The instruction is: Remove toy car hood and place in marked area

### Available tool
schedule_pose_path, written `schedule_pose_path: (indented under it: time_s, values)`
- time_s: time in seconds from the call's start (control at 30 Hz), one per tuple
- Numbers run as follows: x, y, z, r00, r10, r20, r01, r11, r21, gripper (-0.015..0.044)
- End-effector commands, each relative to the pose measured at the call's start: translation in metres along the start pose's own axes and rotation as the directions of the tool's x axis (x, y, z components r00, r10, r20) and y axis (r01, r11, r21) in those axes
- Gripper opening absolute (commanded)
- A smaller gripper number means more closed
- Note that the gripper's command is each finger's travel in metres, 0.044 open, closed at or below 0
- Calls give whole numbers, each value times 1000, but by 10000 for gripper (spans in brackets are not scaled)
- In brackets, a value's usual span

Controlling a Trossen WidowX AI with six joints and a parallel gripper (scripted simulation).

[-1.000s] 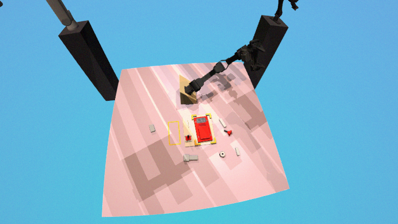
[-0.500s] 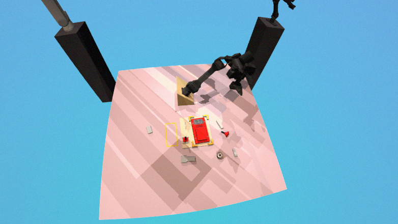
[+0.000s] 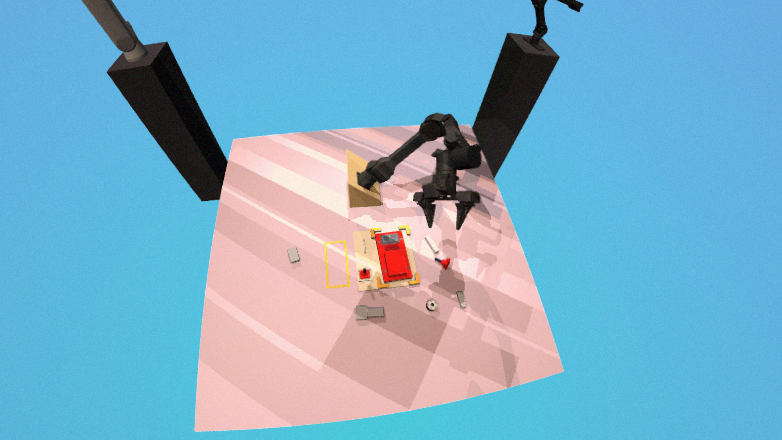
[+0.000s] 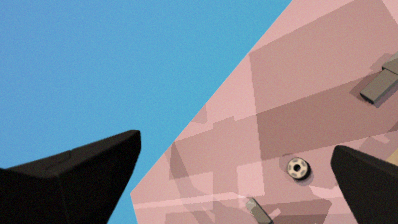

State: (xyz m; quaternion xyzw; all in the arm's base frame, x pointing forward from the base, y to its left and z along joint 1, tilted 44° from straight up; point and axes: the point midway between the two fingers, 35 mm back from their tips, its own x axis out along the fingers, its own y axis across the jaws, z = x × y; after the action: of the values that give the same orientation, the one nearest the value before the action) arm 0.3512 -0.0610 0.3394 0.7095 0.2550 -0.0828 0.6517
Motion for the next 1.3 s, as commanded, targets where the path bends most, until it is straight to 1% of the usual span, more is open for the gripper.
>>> schedule_pose_path:
  time_s: [0.0,0.17,0.37,0.6,0.77,0.8,1.27]
  values:
    - [51,-53,-8,966,-210,-150,164,948,-273,440]
    - [78,-88,-17,912,-331,-242,196,871,-450,440]
    - [103,-131,-31,817,-457,-353,151,760,-633,440]
    - [122,-180,-51,669,-572,-475,-4,636,-772,440]
    - [129,-216,-66,547,-629,-552,-158,570,-806,440]
    - [129,-219,-68,535,-633,-559,-174,565,-806,440]
    - [127,-223,-67,532,-634,-561,-178,564,-806,440]
